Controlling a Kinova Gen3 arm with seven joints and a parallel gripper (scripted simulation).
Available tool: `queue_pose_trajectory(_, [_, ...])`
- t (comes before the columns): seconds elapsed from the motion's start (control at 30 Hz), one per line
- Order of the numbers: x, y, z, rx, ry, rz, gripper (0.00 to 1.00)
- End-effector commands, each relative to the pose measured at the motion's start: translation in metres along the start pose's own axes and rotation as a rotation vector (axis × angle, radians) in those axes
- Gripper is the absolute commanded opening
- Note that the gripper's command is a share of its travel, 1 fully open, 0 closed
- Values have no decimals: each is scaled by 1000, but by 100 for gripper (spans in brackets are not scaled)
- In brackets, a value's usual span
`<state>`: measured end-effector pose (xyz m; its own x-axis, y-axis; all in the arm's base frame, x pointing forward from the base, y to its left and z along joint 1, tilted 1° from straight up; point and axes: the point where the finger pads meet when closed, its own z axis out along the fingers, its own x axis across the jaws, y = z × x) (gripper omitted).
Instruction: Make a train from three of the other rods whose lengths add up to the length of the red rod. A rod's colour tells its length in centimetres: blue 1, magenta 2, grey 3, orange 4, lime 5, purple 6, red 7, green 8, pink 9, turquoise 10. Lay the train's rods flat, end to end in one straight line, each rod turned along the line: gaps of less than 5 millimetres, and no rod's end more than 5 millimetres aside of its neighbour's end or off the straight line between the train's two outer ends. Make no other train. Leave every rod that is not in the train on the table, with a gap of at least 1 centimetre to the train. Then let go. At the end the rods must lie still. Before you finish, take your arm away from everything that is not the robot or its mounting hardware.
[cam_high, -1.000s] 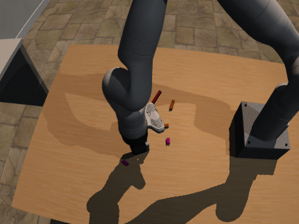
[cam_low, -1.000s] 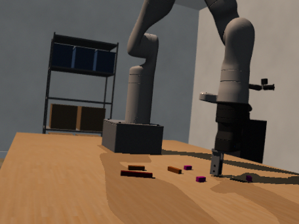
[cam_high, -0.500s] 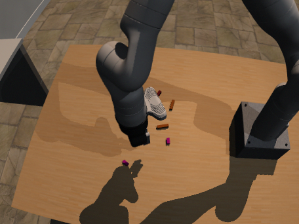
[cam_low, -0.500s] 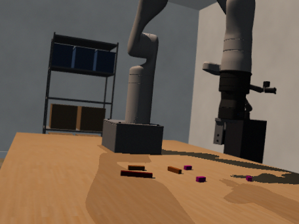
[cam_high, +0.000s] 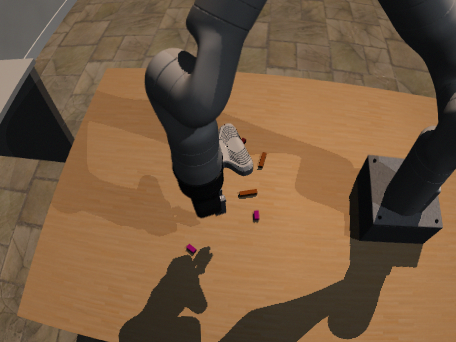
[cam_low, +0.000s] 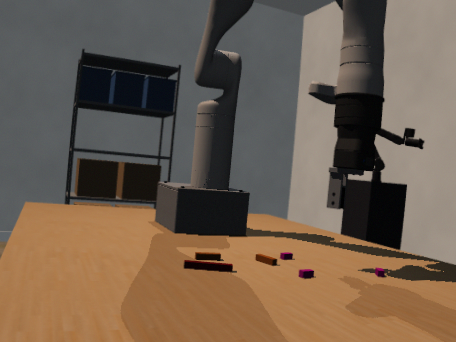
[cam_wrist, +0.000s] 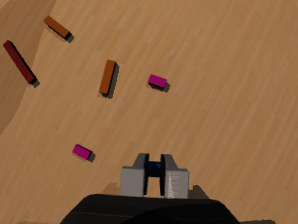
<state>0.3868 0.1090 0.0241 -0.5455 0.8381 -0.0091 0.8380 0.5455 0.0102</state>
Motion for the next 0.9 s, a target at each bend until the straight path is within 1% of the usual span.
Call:
queue_pose_trajectory(0.0, [2,-1,-1,-1,-2,-4,24])
queue_pose_trajectory(0.07, [20,-11,-1,-1,-2,-10,24])
queue_pose_trajectory(0.17, [53,-36,-2,-1,-2,-20,24])
queue_pose_trajectory(0.23, [62,-44,-2,-1,-1,-22,24])
queue_pose_trajectory(0.7, [62,-45,-2,-1,-1,-22,24])
queue_pose_trajectory(0.87, [62,-45,3,-1,-1,-22,24])
